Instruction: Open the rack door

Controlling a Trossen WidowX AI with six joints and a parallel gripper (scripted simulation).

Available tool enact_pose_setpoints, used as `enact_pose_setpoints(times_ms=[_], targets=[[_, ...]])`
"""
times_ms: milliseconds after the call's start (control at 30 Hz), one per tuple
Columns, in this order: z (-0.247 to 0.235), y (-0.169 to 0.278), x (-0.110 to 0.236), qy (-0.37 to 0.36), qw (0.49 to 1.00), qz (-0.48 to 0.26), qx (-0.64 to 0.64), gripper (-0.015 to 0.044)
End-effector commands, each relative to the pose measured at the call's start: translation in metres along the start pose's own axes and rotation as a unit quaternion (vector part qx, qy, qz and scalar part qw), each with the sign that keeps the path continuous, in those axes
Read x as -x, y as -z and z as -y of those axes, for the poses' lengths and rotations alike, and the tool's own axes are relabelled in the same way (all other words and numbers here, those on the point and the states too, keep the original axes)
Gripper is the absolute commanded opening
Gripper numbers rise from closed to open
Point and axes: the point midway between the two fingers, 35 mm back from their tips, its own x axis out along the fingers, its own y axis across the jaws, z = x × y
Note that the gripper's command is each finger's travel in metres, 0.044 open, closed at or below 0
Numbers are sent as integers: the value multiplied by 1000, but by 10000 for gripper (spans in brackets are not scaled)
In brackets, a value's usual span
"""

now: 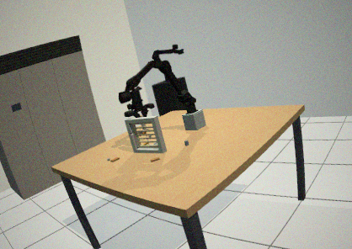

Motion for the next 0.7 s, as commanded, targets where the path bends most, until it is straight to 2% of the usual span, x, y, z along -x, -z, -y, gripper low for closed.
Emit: enact_pose_setpoints(times_ms=[0, 200, 233, 467, 667], targets=[[0, 0, -1, 0, 1000, 0, -9, 115], [0, 0, -1, 0, 1000, 0, -9, 273], [0, 0, -1, 0, 1000, 0, -9, 282], [0, 0, 0, 0, 992, 0, 126, 282], [0, 0, 0, 0, 962, 0, 272, 282]])
